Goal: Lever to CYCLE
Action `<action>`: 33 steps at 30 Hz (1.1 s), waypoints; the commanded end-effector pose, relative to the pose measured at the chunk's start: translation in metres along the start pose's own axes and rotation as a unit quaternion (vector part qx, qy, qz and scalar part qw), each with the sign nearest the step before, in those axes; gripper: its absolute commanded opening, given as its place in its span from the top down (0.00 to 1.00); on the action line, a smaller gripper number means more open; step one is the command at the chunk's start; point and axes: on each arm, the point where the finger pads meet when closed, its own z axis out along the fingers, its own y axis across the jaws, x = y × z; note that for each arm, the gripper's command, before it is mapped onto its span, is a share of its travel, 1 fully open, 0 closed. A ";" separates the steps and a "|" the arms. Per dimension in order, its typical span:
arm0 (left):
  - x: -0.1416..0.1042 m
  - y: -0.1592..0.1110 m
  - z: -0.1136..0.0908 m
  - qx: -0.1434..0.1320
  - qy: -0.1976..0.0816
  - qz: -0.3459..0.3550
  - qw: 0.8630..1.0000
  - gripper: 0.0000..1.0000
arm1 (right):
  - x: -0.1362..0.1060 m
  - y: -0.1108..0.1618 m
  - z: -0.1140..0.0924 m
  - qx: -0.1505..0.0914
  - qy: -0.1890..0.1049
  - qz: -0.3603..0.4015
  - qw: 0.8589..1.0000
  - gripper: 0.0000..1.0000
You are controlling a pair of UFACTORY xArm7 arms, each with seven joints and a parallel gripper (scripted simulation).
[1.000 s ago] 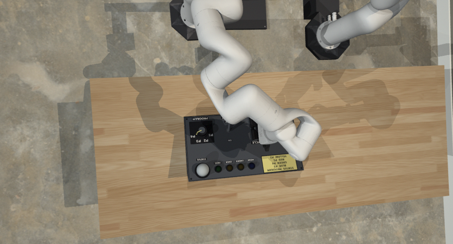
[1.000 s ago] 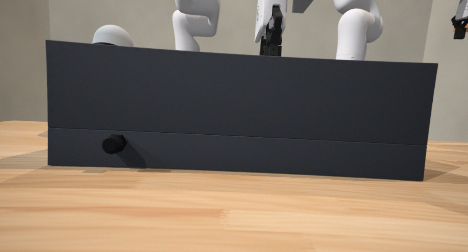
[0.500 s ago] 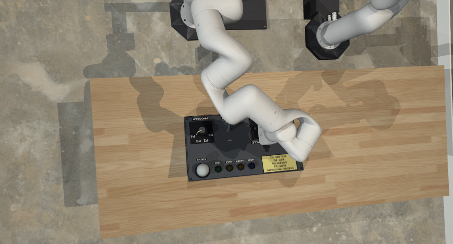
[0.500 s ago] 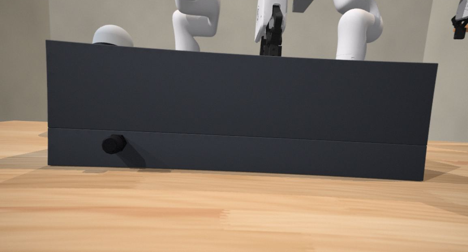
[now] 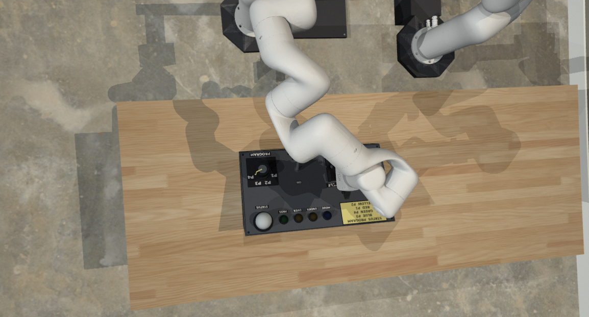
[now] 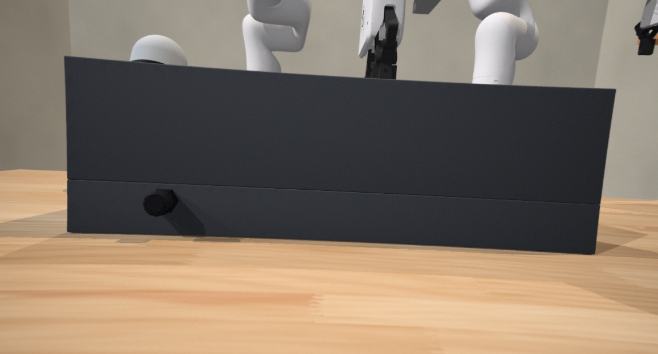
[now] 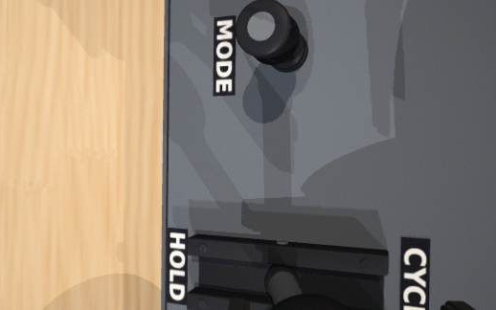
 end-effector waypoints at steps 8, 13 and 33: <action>0.001 0.000 -0.001 0.000 0.002 0.000 1.000 0.00 | 0.001 0.002 -0.002 0.007 0.000 0.000 1.000 0.23; 0.001 0.000 -0.001 0.000 0.002 0.000 1.000 0.00 | 0.001 0.002 -0.002 0.007 0.000 0.000 1.000 0.23; 0.001 0.000 -0.001 0.000 0.002 0.000 1.000 0.00 | 0.001 0.003 -0.047 0.007 0.000 0.000 1.000 0.23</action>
